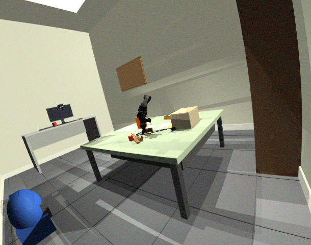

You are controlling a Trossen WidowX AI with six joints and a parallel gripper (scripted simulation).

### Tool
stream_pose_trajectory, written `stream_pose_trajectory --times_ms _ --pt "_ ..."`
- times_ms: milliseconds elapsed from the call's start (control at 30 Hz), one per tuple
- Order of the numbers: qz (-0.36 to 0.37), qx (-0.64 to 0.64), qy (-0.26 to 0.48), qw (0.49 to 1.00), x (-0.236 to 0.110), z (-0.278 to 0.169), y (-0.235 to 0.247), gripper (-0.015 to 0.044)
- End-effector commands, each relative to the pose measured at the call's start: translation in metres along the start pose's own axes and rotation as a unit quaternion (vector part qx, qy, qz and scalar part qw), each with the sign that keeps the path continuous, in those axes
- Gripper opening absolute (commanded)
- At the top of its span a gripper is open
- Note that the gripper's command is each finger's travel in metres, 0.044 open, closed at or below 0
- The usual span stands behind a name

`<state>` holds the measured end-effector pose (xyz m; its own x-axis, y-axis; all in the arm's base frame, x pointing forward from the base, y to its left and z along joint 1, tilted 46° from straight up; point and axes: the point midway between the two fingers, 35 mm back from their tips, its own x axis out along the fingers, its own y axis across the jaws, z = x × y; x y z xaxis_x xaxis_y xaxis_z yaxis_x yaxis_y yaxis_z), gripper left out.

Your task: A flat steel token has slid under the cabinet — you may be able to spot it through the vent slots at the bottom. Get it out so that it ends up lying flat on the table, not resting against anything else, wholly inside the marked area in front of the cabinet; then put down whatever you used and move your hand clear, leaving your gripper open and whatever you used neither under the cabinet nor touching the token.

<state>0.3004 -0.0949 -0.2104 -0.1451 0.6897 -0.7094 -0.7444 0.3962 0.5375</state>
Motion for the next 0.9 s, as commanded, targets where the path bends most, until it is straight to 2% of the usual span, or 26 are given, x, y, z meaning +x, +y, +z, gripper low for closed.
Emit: stream_pose_trajectory --times_ms 0,867 --pt "-0.005 -0.006 -0.005 1.000 -0.004 0.000 -0.005 0.0000" --pt "-0.006 -0.022 -0.004 1.000 -0.006 -0.005 -0.020 0.0000"
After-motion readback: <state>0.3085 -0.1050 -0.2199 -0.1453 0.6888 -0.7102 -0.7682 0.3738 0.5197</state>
